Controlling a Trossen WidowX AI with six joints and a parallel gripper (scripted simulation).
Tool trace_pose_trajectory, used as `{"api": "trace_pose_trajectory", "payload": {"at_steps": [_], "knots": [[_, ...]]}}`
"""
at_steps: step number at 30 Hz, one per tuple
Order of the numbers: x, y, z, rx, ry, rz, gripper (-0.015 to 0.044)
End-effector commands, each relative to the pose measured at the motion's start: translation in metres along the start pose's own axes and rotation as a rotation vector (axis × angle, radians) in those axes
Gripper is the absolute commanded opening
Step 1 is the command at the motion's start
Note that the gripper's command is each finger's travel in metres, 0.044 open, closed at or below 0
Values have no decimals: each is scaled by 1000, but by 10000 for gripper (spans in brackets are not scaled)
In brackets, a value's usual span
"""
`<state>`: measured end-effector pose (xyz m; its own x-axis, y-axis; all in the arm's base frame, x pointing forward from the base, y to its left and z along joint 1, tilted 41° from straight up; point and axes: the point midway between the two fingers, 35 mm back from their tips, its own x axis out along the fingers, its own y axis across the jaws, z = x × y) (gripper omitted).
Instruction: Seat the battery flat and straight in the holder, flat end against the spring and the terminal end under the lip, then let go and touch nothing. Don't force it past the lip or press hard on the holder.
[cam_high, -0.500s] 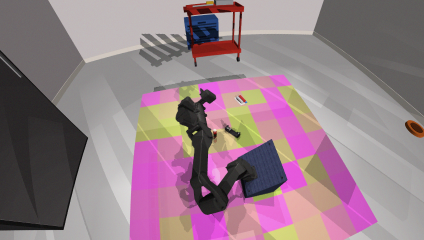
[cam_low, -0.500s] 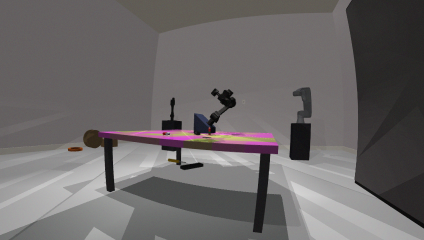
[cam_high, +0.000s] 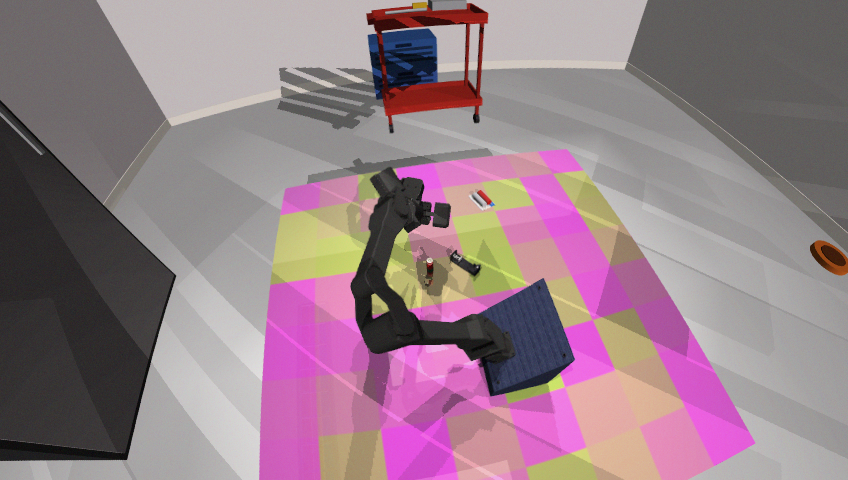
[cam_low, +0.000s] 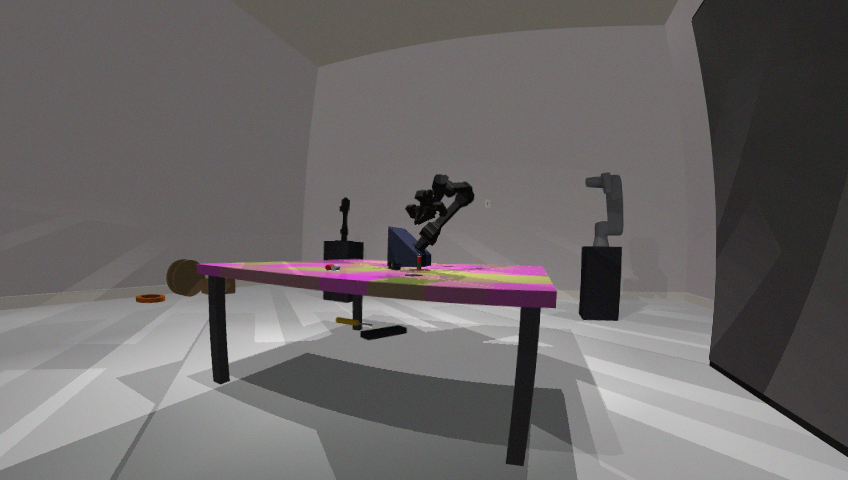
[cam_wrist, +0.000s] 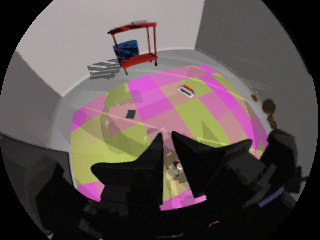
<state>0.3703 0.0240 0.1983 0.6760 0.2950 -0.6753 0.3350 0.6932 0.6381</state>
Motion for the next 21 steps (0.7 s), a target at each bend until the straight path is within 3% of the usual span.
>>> {"api": "trace_pose_trajectory", "payload": {"at_steps": [1,8,16,21], "knots": [[23,-16,-20,408,282,-129,0],[35,-27,-47,1115,643,-453,0],[36,-27,-49,1134,651,-464,0],[66,-28,-74,1134,650,-463,0]]}}
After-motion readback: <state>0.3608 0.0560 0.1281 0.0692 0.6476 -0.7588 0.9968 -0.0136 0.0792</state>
